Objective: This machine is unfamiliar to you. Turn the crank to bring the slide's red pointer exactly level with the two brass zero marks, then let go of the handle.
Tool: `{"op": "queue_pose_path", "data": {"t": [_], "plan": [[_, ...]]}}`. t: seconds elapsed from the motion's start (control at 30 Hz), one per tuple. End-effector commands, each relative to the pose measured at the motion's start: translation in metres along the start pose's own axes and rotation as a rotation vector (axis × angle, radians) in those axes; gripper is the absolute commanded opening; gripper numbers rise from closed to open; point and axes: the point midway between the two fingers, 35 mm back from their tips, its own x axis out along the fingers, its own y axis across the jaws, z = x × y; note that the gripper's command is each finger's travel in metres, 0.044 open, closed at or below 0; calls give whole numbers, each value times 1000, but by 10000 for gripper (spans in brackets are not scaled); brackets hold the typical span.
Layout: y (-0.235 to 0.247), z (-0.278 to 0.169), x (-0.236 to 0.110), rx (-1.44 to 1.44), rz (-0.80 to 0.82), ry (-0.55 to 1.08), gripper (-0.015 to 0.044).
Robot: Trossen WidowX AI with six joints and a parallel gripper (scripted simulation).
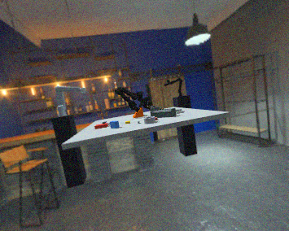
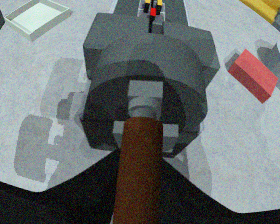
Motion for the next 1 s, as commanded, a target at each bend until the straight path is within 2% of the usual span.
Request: {"op": "queue_pose_path", "data": {"t": [0.0, 0.97], "plan": [[9, -1, 1, -10, 24, -2, 0], [16, -4, 4, -10, 24, -2, 0]]}}
